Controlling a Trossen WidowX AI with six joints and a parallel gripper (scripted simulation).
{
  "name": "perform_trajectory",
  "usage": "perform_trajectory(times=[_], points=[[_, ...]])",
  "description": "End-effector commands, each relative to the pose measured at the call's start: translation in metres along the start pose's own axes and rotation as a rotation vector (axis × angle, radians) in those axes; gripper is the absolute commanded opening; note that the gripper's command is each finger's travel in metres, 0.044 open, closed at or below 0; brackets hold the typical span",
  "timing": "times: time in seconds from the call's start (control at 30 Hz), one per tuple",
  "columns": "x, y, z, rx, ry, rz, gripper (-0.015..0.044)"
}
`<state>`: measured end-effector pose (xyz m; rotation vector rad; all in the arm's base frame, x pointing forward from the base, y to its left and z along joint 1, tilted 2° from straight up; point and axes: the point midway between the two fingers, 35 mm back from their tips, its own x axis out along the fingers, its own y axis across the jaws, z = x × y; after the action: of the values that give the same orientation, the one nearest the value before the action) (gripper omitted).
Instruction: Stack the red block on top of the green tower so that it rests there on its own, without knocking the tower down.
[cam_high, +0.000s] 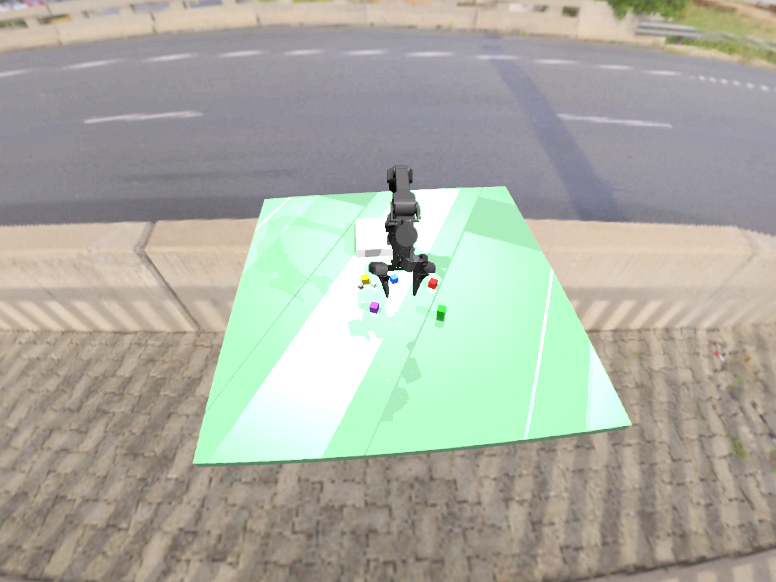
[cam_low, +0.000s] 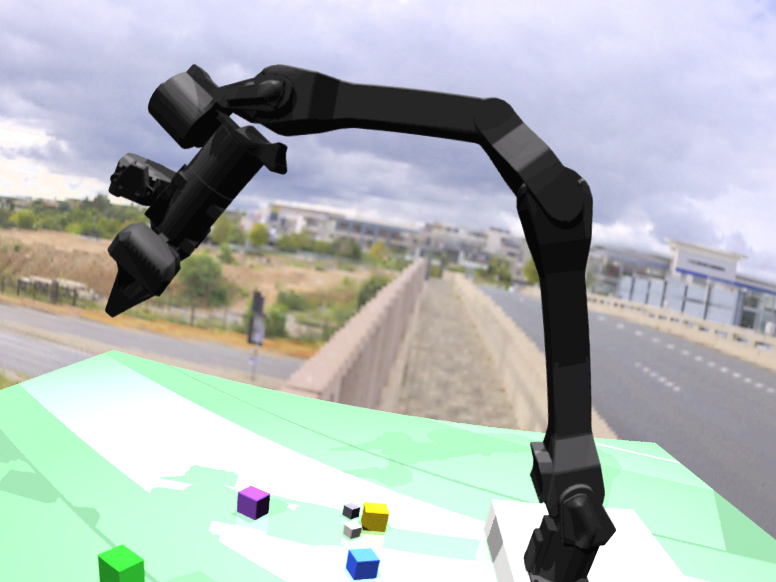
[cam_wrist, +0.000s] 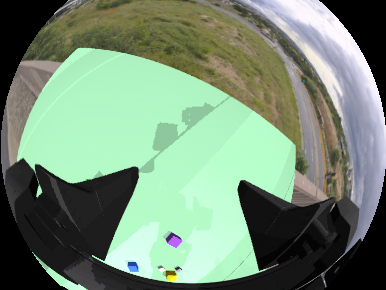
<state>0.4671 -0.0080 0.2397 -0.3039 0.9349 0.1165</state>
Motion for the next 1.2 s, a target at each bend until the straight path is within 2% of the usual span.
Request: perform_trajectory(times=[0.0, 0.03, 0.53, 0.97, 1.17], points=[[0.000, 0.002, -0.001, 0.005, 0.002, 0.003, 0.0426], [0.001, 0.006, -0.003, 0.021, 0.010, 0.011, 0.0440], [0.006, 0.137, -0.093, 0.474, 0.314, 0.140, 0.0440], [-0.014, 0.212, -0.202, 0.824, 0.618, 0.022, 0.0440], [-0.019, 0.223, -0.215, 0.860, 0.649, -0.005, 0.0440]])
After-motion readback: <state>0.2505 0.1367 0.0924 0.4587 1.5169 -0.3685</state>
